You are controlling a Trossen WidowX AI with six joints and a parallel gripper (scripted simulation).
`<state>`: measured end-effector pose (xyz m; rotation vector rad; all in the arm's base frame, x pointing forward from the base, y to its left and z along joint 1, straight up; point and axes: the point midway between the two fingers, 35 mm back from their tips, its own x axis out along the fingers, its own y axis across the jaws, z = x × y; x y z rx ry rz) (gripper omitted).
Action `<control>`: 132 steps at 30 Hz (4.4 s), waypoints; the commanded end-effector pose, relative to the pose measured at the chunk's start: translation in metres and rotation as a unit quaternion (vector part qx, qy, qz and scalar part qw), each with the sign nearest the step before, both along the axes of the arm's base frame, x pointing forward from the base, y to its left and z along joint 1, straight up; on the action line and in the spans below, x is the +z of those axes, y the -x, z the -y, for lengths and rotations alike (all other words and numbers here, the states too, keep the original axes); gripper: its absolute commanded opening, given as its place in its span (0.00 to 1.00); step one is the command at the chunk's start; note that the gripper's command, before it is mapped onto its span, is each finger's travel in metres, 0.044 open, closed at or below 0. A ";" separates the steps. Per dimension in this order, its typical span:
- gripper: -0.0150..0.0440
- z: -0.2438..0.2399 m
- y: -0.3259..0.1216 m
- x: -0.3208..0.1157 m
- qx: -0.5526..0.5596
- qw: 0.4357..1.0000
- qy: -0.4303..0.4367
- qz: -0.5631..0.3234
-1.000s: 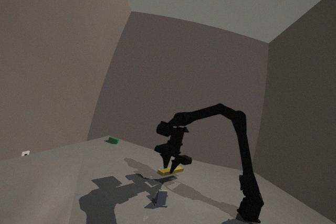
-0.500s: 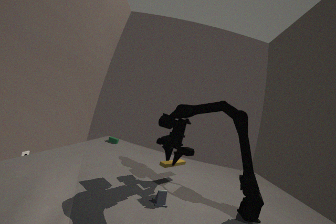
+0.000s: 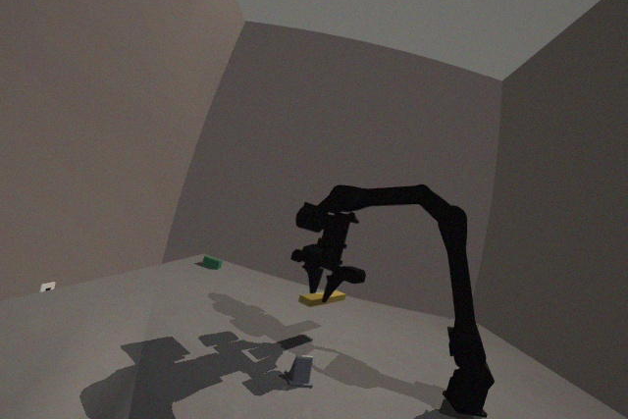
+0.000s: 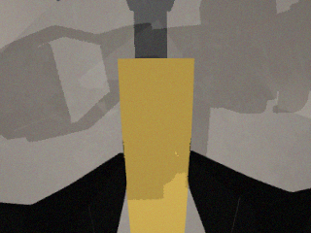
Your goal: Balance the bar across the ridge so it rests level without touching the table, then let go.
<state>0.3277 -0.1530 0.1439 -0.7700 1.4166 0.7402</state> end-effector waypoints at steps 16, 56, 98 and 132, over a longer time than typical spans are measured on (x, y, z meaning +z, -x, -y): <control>0.25 -0.073 -0.021 0.002 0.166 0.986 0.004 0.000; 0.25 -0.207 0.001 0.001 0.440 0.898 0.006 0.000; 0.25 -0.206 0.002 -0.040 0.441 0.898 0.006 0.000; 0.25 -0.206 0.002 -0.043 0.441 0.898 0.006 0.000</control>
